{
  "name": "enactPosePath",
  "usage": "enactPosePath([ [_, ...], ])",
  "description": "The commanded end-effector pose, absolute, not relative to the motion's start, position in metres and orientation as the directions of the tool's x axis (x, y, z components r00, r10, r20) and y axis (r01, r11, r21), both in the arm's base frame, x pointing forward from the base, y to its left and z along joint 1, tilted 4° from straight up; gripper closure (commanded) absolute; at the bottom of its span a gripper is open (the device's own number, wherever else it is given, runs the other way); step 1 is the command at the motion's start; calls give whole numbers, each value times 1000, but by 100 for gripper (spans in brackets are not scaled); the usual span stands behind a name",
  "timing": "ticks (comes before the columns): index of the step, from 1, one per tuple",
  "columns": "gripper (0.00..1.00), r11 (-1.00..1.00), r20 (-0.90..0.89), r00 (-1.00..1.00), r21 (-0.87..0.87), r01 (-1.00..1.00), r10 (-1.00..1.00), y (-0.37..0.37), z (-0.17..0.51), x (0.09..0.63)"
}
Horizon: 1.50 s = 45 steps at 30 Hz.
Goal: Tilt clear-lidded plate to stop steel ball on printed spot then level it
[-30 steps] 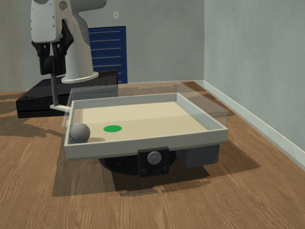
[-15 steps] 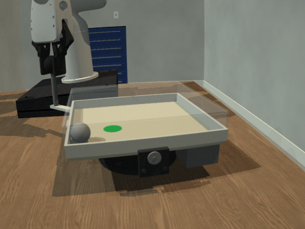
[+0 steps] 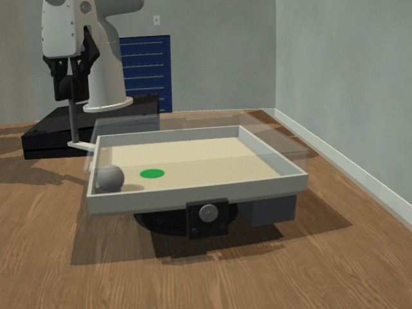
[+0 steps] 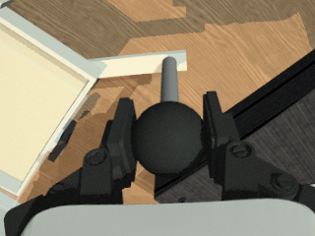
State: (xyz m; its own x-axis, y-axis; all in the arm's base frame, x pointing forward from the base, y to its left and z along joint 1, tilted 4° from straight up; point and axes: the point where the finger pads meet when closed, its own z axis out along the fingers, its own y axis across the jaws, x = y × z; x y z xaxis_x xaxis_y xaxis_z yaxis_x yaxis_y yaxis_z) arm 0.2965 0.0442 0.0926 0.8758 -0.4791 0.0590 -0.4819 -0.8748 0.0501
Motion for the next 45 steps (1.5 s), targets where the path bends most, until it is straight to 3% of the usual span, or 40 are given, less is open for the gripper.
enactPosePath([
  [1,100,-876,58,877,50,-480,-478,45,93,296],
  [45,100,-876,58,877,50,-480,-478,43,92,298],
])
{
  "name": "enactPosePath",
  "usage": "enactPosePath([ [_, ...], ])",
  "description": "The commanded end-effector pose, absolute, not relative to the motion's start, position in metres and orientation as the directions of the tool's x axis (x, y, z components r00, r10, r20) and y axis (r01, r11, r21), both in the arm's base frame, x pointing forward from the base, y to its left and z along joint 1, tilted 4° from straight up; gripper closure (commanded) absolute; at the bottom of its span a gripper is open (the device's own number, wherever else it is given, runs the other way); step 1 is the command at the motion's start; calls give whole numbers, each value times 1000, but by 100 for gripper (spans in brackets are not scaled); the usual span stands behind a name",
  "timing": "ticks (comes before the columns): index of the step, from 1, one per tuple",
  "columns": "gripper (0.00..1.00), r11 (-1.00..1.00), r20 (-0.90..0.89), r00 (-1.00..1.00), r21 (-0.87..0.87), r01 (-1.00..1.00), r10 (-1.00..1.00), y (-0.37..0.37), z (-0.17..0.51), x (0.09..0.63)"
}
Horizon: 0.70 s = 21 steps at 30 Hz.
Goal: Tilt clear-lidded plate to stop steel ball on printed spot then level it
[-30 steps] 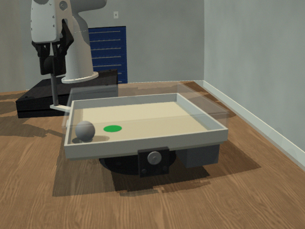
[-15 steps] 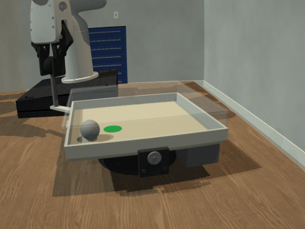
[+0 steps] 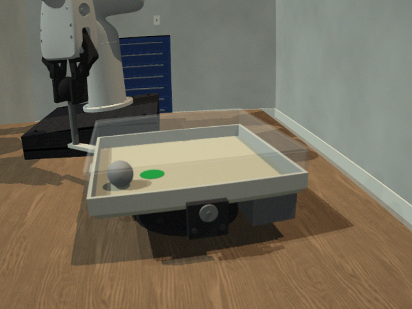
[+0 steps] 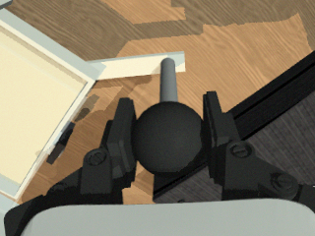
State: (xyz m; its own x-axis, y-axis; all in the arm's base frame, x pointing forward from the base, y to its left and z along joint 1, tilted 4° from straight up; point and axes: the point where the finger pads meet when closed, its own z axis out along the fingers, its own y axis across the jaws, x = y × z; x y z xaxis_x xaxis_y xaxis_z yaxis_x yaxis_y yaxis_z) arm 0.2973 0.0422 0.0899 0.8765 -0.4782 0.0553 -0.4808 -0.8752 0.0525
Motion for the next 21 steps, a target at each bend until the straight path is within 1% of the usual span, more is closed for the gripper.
enactPosePath([
  [1,100,-876,58,877,50,-480,-478,44,93,298],
  [21,100,-876,58,877,50,-480,-478,42,88,298],
])
